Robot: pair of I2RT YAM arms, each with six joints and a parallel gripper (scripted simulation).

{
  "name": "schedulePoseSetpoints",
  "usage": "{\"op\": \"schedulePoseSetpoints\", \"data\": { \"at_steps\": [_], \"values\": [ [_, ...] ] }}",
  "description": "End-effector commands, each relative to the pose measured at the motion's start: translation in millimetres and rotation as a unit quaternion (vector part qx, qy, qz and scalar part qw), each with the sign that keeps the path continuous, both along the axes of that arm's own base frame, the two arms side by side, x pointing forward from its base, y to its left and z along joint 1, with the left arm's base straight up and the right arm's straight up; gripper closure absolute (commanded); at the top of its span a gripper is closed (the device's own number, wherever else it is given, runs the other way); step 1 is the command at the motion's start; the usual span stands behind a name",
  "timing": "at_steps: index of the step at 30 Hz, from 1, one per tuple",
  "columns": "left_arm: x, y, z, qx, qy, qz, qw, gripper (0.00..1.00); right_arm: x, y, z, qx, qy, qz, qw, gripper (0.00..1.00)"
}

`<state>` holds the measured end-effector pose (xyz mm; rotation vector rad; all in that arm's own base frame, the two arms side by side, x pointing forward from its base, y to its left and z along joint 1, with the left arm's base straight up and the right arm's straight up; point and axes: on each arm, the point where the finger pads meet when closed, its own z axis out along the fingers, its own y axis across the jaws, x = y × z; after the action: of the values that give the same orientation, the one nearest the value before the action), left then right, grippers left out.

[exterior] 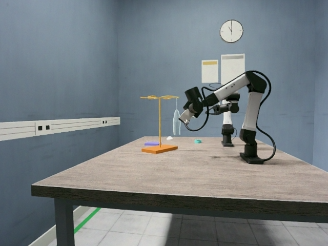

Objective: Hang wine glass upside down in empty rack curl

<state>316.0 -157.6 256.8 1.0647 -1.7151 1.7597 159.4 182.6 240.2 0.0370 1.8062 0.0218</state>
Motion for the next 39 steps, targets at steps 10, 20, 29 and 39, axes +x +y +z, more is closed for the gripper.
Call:
{"op": "schedulePoseSetpoints", "data": {
  "at_steps": [10,20,29,39],
  "values": [
    [-8,-2,12,-0.006,-0.019,-0.012,1.0,1.0,9,2,-3,0.003,0.003,0.006,1.0,0.85],
    [-8,-2,12,-0.006,-0.019,-0.012,1.0,1.0,20,2,-5,0.006,0.002,0.014,1.0,0.85],
    [-8,-2,12,-0.006,-0.019,-0.012,1.0,1.0,27,2,-7,0.007,0.002,0.018,1.0,0.85],
    [-8,-2,12,-0.006,-0.019,-0.012,1.0,1.0,34,-3,-11,0.006,0.002,0.013,1.0,0.85]
  ]
}}
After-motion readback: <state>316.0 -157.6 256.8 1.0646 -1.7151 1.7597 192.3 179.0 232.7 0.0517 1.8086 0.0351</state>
